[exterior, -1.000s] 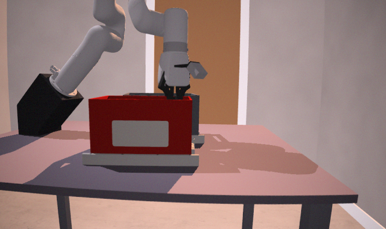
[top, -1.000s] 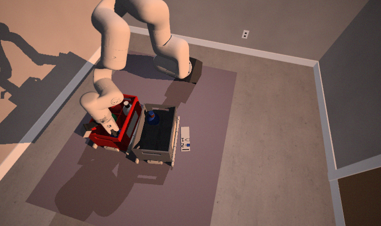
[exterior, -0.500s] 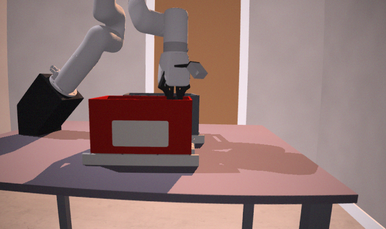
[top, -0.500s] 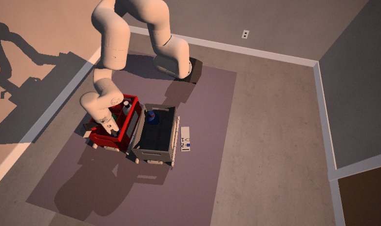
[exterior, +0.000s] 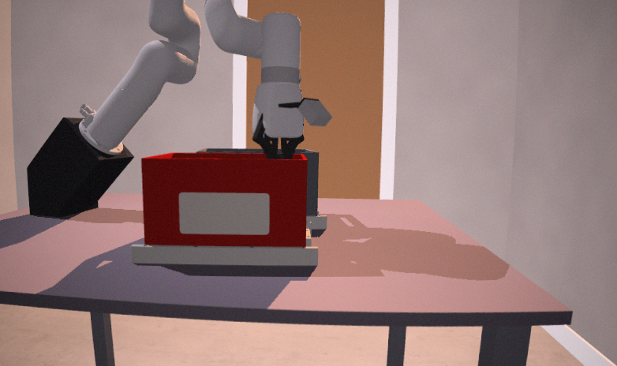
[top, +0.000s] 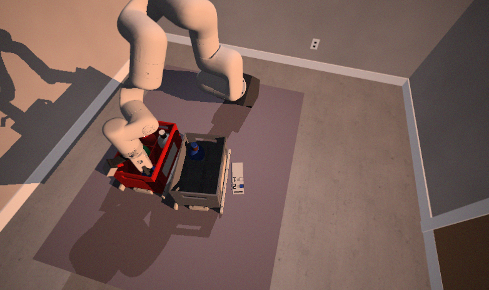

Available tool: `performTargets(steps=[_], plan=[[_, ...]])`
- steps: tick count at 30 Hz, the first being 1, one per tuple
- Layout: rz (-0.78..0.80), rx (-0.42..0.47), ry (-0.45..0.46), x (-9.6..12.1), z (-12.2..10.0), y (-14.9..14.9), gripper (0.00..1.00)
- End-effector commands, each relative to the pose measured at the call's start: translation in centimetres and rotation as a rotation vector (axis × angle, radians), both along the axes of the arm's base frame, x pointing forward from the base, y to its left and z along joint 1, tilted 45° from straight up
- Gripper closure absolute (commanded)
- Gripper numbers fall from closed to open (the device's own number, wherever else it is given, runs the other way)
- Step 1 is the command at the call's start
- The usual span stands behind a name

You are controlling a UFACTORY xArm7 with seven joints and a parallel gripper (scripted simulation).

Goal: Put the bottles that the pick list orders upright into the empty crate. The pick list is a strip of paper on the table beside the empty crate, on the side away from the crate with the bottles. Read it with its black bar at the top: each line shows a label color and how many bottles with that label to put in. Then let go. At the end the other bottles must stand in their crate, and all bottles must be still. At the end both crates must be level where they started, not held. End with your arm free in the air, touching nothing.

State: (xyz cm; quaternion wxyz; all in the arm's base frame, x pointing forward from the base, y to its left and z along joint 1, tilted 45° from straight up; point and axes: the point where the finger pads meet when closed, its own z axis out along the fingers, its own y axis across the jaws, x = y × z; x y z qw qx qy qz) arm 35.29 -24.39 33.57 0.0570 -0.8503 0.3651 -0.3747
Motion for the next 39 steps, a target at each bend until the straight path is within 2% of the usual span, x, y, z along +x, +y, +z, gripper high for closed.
performTargets(steps=[1,39], plan=[[-0.001,-0.002,-0.004,-0.2,0.4,0.0,1.00],[-0.001,-0.002,-0.004,-4.1,4.5,1.0,1.00]])
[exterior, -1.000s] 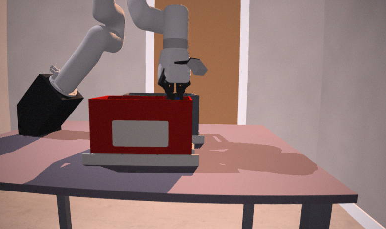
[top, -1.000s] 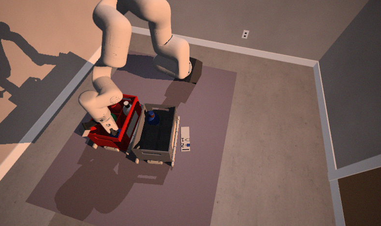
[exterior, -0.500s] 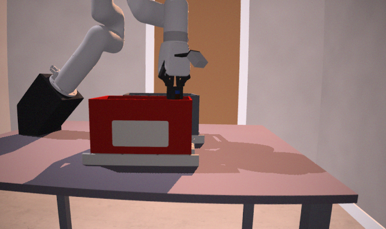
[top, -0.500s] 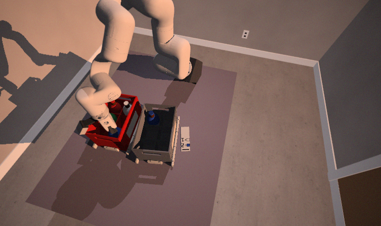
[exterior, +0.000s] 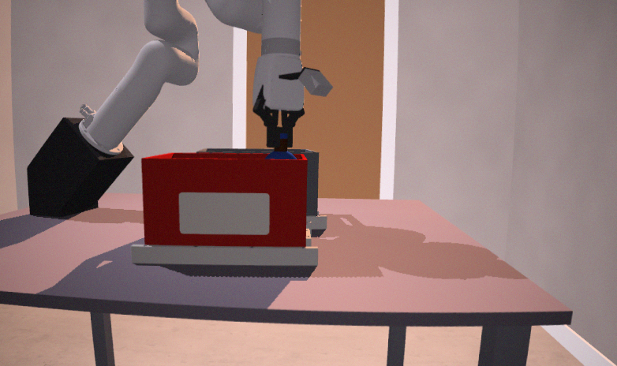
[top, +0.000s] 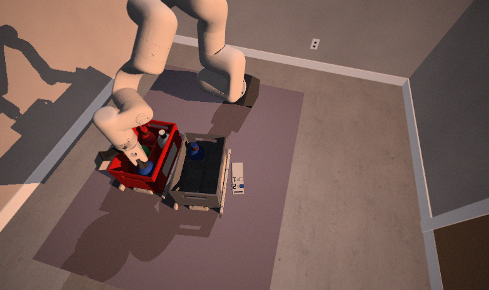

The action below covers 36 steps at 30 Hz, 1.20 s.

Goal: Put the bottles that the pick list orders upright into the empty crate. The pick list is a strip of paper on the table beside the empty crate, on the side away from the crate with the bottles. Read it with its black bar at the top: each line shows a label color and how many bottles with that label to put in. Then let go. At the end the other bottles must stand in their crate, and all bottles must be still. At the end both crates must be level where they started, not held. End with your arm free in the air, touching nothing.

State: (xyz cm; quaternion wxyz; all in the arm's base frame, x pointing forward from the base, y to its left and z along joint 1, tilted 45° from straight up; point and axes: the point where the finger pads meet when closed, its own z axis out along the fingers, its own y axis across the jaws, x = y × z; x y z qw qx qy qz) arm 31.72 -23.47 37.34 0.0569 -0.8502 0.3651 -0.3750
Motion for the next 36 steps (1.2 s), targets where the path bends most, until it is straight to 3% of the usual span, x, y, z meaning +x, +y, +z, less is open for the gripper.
performTargets(steps=[1,36], plan=[[-0.001,-0.002,-0.004,-0.6,0.8,0.1,1.00],[-0.001,-0.002,-0.004,-4.1,4.5,1.0,1.00]])
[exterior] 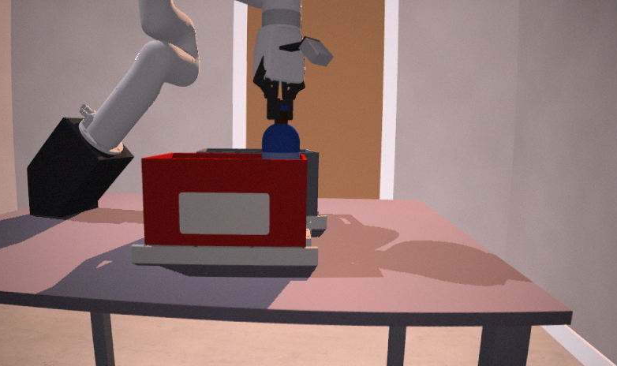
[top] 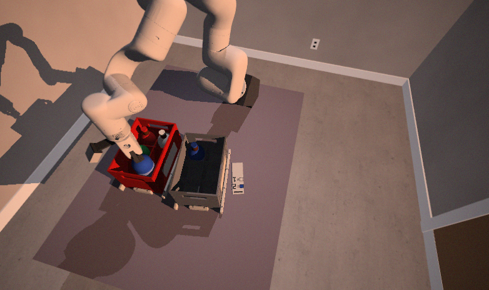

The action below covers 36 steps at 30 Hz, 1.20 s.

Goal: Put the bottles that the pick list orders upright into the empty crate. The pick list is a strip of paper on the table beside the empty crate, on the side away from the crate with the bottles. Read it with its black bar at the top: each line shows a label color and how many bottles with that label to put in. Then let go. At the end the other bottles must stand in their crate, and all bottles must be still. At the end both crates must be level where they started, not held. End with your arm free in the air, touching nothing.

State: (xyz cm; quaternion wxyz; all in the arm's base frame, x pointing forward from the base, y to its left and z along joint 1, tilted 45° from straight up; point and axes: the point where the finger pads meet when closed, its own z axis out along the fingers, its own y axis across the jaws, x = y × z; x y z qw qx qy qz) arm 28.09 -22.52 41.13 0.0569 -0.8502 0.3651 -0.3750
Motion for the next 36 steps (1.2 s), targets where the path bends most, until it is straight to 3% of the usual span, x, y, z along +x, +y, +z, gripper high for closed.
performTargets(steps=[1,36], plan=[[-0.001,-0.002,-0.004,-0.6,0.8,0.1,1.00],[-0.001,-0.002,-0.004,-4.0,4.4,1.0,1.00]])
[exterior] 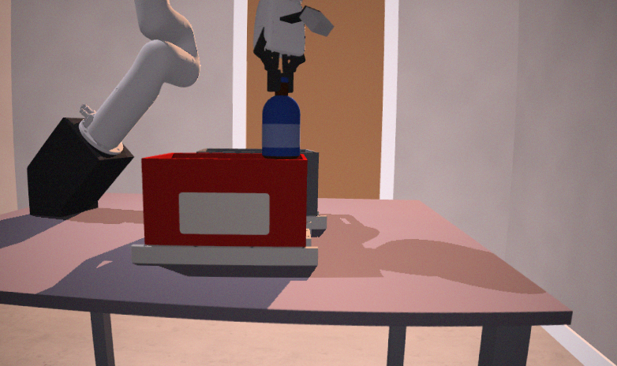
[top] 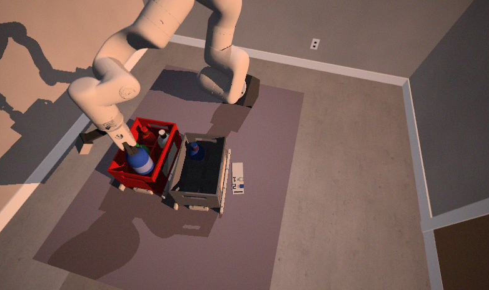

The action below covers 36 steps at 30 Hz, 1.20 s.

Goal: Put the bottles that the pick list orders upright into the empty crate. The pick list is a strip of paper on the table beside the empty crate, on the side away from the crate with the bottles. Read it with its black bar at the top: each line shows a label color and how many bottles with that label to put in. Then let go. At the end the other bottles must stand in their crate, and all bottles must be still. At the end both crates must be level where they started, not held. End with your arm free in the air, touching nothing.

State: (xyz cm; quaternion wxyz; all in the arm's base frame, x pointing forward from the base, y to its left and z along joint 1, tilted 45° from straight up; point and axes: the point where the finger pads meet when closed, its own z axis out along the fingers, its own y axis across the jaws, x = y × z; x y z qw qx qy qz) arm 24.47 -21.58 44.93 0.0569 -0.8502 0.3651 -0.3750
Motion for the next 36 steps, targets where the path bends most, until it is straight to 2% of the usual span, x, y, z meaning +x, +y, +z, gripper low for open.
performTargets(steps=[1,10,22,36], plan=[[-0.001,-0.002,-0.004,-0.4,0.6,0.1,1.00],[-0.001,-0.002,-0.004,-1.4,1.6,0.3,1.00],[-0.001,-0.002,-0.004,-1.4,1.6,0.3,1.00],[-0.001,-0.002,-0.004,-1.7,0.7,2.5,1.00]])
